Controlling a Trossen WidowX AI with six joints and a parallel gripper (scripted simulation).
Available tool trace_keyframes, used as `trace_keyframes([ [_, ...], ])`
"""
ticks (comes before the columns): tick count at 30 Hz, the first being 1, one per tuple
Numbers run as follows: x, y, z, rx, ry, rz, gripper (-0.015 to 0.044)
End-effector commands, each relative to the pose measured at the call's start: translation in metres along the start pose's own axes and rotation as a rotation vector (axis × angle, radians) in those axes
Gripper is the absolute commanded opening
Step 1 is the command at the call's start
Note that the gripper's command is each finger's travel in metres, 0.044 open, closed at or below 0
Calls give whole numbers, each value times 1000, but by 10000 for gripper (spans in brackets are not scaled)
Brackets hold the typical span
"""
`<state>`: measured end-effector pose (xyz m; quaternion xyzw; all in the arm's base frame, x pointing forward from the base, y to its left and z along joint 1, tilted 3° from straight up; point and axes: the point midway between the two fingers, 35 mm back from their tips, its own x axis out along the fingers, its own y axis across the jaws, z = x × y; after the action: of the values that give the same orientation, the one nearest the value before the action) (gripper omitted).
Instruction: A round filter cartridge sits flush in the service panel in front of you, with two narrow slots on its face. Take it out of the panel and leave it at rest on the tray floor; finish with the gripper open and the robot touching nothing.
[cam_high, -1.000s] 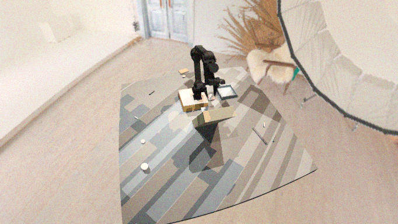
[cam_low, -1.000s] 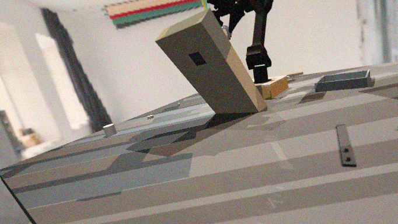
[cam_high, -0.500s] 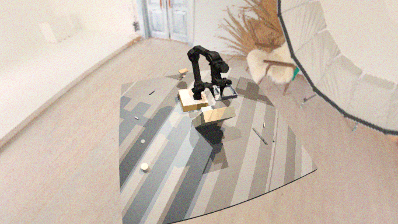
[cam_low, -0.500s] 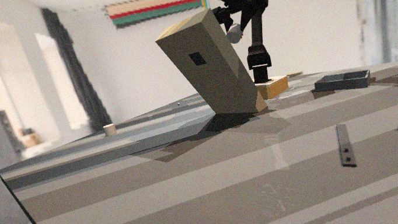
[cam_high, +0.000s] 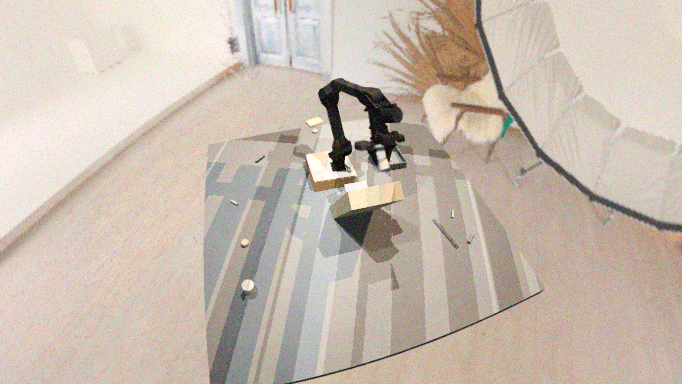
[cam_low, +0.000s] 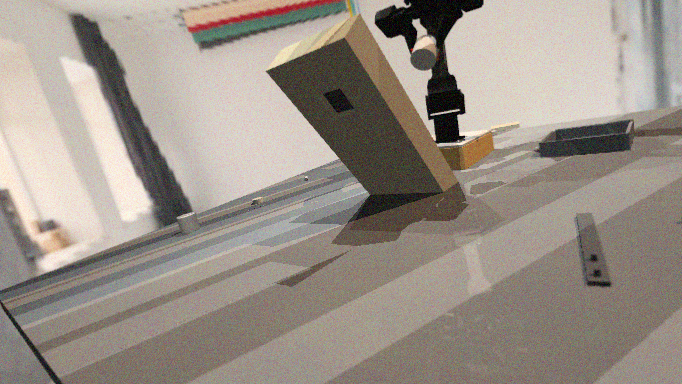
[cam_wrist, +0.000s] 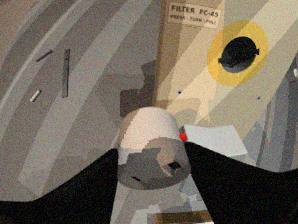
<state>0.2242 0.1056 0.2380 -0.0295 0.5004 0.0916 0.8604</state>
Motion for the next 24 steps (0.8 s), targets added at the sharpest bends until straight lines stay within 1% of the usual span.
trace_keyframes([
  [1,-2,17,-3,-85,-2,51,0],
  [12,-12,69,-21,-346,-4,204,0],
  [24,-30,120,-50,-629,-13,373,0],
])
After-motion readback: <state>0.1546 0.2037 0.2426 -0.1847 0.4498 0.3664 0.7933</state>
